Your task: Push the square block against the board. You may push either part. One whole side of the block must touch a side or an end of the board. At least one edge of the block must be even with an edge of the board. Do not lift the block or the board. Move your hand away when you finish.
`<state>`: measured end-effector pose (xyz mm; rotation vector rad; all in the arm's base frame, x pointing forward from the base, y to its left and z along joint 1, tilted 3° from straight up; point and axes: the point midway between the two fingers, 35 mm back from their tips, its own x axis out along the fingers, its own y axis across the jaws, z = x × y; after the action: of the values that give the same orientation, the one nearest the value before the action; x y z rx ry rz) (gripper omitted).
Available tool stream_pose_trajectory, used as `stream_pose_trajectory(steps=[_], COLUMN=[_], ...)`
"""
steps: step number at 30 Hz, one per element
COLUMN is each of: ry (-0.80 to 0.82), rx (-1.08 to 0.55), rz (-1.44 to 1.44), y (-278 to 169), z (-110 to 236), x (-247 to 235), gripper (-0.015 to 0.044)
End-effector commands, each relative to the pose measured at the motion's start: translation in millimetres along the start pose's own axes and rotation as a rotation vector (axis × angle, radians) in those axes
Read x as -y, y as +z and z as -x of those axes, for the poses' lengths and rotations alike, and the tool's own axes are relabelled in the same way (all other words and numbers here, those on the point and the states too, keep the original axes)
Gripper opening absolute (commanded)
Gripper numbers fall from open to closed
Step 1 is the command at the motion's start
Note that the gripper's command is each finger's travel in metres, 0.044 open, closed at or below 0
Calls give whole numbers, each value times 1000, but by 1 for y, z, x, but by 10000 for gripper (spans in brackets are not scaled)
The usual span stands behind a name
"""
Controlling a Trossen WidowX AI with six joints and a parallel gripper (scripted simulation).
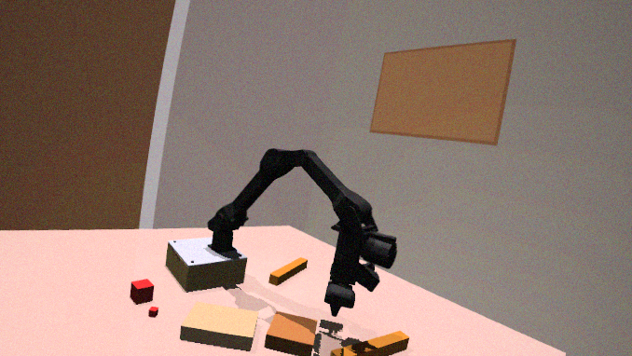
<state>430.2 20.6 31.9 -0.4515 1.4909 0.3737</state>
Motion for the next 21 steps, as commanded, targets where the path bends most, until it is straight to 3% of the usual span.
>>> stream_pose_trajectory(steps=[1, 7, 21], ry=[-3, -3, -3], rx=[0, 0, -1], rz=[29, 29, 29], y=[-8, -8, -18], z=[0, -55, -55], x=[-1, -1, 0], gripper=[0, 0, 0])
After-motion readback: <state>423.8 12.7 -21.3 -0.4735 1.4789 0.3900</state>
